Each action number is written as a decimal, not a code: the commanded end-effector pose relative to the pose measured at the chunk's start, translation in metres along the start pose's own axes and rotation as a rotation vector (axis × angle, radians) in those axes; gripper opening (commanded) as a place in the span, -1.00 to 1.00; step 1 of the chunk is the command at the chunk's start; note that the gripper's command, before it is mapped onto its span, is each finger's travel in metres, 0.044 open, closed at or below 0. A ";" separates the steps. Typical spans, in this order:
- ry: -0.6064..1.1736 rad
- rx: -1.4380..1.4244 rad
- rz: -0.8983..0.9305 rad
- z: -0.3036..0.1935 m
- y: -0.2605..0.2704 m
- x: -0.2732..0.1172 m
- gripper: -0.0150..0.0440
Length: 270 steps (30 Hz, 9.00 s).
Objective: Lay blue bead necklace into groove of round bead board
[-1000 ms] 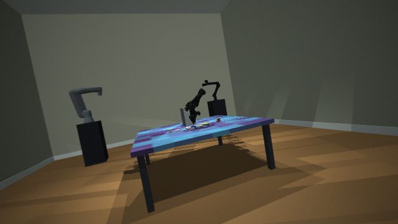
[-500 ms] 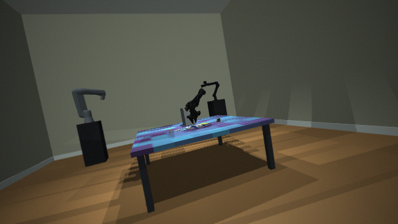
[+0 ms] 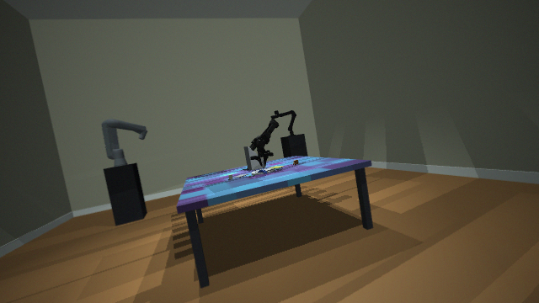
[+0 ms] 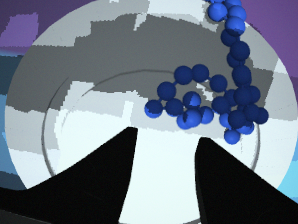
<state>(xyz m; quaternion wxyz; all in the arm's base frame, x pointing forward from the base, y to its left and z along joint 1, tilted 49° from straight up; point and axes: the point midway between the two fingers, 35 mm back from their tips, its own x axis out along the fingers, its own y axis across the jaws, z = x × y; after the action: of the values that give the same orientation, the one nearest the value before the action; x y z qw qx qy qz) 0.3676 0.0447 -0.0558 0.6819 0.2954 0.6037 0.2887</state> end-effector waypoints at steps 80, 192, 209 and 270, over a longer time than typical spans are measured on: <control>0.002 0.967 -0.002 -0.001 0.006 0.036 -0.49; 0.008 0.976 0.000 -0.042 0.001 0.035 -0.49; 0.008 0.976 0.000 -0.042 0.001 0.035 -0.49; 0.008 0.976 0.000 -0.042 0.001 0.035 -0.49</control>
<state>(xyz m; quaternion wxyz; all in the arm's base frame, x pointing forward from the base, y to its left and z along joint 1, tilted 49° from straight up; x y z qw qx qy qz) 0.3308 0.0697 -0.0810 0.4647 0.5807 0.6679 -0.0285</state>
